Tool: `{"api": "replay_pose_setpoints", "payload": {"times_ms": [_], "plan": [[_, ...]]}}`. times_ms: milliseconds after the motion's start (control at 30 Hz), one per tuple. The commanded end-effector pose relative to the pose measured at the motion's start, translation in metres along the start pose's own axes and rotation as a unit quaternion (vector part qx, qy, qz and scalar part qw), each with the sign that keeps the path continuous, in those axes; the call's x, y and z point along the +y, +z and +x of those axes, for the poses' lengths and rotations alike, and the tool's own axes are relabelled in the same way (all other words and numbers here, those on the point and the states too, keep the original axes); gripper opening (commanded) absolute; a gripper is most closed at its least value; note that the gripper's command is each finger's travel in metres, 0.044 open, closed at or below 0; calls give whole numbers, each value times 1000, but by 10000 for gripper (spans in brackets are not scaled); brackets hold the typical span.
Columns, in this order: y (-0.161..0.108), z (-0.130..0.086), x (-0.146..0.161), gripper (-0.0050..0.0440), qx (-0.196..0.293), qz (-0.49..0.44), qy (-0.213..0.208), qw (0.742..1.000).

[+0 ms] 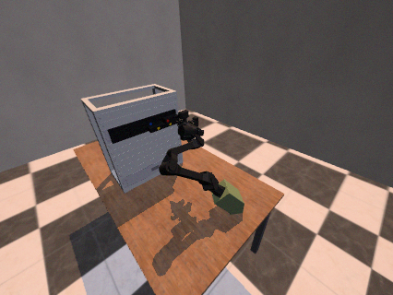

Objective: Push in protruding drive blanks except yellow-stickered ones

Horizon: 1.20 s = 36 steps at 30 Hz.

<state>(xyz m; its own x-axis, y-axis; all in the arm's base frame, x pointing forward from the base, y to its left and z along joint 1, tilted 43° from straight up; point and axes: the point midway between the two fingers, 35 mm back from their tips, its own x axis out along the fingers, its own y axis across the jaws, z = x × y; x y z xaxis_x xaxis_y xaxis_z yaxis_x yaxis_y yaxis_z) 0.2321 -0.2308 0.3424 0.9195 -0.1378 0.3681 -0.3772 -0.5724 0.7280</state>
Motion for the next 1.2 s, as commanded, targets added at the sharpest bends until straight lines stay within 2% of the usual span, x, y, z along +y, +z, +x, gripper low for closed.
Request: {"api": "replay_pose_setpoints", "payload": {"times_ms": [0,100,233,300,1167], "plan": [[-1,1,3,0,4,-4,1,1000],[-1,7,3,0,4,-4,1,1000],[-1,32,3,0,4,-4,1,1000],[-1,38,3,0,4,-4,1,1000],[-2,43,6,0,4,-4,1,1000]]}}
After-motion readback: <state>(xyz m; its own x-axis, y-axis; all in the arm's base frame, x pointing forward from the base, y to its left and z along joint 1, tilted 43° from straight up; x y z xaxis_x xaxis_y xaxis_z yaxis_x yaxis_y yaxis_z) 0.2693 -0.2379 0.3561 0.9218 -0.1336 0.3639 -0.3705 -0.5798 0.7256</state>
